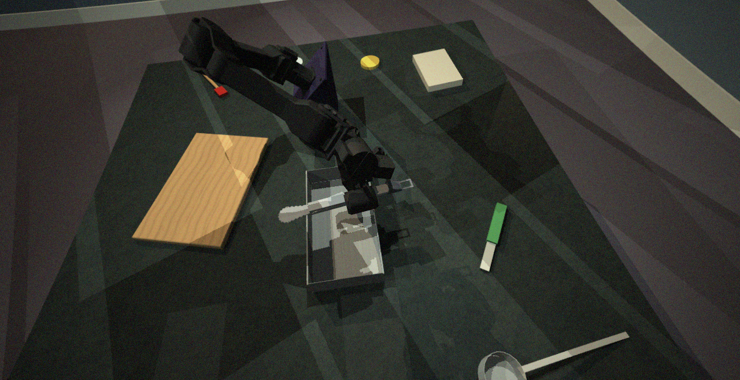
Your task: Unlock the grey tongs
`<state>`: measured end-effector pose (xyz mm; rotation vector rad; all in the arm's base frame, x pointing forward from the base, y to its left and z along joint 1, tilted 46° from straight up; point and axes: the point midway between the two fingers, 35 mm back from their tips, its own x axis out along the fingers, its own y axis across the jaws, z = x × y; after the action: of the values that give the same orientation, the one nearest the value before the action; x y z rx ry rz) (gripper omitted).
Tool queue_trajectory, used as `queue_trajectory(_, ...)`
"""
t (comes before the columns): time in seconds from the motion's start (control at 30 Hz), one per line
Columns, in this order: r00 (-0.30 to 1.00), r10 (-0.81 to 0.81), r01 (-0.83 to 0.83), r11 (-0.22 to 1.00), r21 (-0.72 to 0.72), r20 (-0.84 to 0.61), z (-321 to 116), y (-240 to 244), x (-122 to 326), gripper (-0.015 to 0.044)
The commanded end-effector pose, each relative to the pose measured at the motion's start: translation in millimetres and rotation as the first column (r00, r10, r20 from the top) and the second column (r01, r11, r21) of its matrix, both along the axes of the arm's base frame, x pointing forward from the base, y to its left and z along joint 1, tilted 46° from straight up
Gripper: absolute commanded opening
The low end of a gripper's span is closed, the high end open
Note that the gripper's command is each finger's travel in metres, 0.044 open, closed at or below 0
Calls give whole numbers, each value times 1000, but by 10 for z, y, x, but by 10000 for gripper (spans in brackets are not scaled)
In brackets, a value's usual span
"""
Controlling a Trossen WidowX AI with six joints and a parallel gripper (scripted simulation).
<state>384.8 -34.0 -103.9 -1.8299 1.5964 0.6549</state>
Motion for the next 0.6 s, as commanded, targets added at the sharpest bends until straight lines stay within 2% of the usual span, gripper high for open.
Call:
queue_trajectory(0.0,999,-34,34,999,7,-26,-3,24,31,-150)
queue_trajectory(0.57,971,-175,175,984,-15,-161,50,14,8,-150)
